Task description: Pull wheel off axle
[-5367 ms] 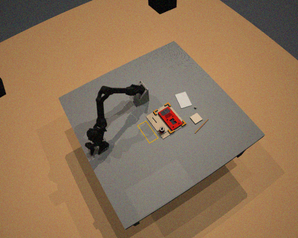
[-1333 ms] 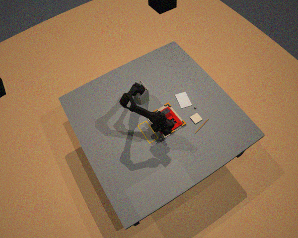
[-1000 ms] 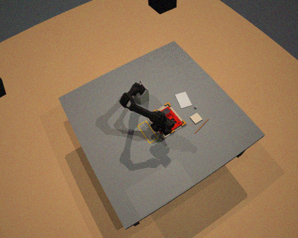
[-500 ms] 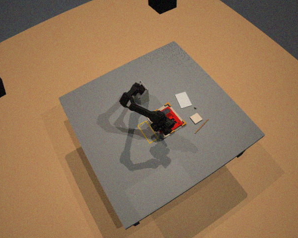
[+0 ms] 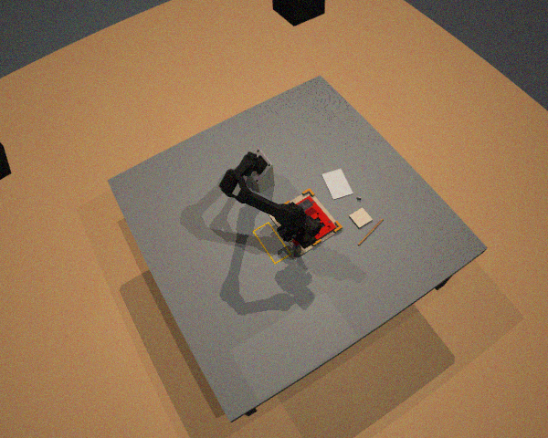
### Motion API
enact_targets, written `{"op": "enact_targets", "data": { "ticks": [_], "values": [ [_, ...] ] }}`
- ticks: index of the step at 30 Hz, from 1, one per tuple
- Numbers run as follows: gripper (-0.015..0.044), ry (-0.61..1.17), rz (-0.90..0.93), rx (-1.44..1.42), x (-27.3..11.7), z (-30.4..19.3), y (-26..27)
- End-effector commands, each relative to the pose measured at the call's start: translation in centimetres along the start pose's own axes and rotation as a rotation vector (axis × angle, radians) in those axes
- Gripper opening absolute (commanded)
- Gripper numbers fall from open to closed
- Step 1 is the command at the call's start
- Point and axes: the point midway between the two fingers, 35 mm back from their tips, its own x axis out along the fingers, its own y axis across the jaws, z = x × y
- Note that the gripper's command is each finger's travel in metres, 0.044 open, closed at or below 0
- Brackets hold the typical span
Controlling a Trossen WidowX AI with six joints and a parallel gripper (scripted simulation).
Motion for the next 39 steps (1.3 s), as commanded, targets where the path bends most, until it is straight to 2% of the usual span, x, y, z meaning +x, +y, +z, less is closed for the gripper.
{"op": "enact_targets", "data": {
  "ticks": [1, 39],
  "values": [
    [0.0, 0.001, 0.006, 0.001, -0.4, 0.0, 0.1],
    [0.0, 0.0, 0.01, -0.001, -1.7, 0.0, 0.0]
  ]
}}
